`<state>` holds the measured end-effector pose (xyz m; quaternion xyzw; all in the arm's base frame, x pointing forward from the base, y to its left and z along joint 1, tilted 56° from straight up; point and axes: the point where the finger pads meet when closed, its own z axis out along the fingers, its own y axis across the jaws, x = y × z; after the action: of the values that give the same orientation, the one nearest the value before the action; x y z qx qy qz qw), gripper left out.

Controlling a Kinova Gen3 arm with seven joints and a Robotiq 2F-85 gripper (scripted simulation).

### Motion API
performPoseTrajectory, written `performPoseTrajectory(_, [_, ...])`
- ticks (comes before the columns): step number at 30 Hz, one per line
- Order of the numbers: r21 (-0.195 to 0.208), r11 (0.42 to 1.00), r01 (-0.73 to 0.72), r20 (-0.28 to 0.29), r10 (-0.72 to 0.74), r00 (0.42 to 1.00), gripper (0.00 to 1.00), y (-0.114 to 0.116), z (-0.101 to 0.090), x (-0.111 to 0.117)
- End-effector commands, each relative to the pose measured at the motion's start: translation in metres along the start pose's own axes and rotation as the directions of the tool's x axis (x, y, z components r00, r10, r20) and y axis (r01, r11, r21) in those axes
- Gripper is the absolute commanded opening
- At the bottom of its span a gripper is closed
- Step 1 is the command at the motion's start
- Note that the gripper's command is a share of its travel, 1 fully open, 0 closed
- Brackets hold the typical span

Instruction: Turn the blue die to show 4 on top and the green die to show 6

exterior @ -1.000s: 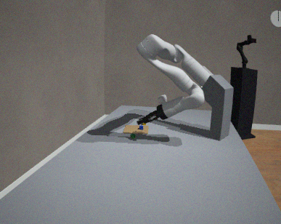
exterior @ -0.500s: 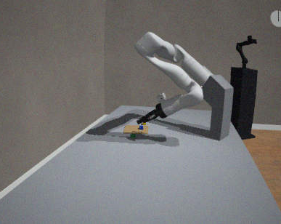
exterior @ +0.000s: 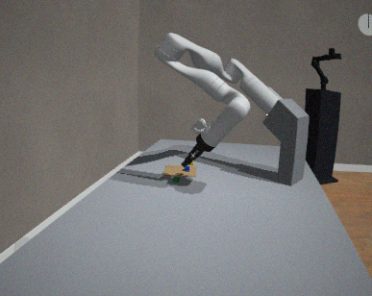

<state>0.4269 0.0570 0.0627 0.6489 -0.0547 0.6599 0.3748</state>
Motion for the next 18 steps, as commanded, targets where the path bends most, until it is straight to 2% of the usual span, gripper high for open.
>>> performPoseTrajectory(1, [-0.032, 0.999, -0.031, 0.093, 0.034, 0.995, 0.35, 0.001, 0.005, 0.014])
performPoseTrajectory(6, [-0.035, 0.999, -0.003, 0.292, 0.013, 0.956, 0.35, 0.002, 0.006, 0.019])
performPoseTrajectory(11, [0.013, 1.000, 0.000, 0.459, -0.006, 0.888, 0.35, -0.001, 0.002, 0.029])
performPoseTrajectory(13, [0.041, 0.999, -0.007, 0.511, -0.015, 0.860, 0.35, -0.003, 0.000, 0.035])
performPoseTrajectory(15, [0.041, 0.999, -0.007, 0.511, -0.015, 0.860, 0.35, -0.003, 0.000, 0.035])
performPoseTrajectory(18, [0.085, 0.996, -0.025, 0.570, -0.028, 0.821, 0.35, -0.005, -0.003, 0.045])
